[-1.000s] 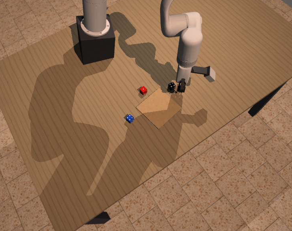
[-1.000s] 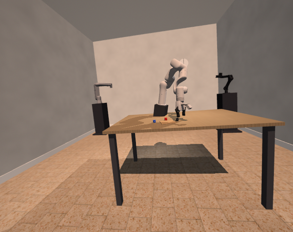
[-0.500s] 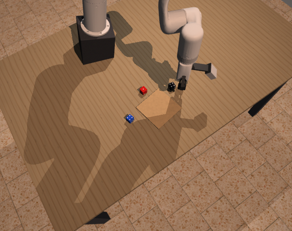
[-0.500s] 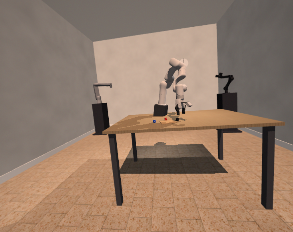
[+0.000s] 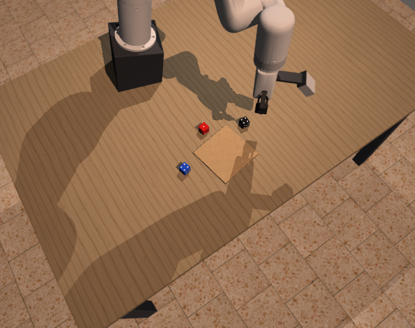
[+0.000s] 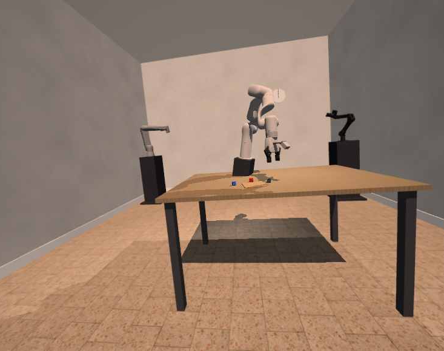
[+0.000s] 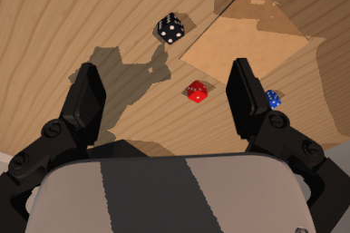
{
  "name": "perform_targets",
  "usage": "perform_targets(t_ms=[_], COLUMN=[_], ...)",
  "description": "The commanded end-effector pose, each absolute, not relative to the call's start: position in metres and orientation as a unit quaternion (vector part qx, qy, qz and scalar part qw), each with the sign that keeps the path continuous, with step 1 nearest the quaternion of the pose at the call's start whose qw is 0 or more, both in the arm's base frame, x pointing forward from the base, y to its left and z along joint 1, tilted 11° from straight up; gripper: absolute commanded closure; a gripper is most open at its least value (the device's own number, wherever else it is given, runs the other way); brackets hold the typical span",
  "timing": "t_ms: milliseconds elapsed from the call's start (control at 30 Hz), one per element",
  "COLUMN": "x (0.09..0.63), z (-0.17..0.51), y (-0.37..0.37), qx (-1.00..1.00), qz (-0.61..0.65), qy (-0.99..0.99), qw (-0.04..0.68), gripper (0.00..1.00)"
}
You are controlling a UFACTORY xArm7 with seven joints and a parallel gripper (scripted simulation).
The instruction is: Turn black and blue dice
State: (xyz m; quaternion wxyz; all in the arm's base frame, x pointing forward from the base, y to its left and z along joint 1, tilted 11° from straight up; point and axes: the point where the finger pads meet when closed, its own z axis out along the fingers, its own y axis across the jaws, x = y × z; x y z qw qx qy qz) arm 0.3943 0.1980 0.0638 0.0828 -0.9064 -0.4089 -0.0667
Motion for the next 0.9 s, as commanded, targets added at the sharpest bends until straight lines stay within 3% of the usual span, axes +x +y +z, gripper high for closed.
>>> perform_targets(t_ms=[0,333,867], x=[0.394,0.393,0.378], z=[0.072,0.072,0.063], y=[0.198,0.197,0.173], qx=[-0.907,-0.905,-0.793], qz=[-0.063,-0.064,-0.078], qy=[-0.408,-0.414,-0.601], qw=[0.076,0.076,0.060], gripper=[0.00,0.00,0.00])
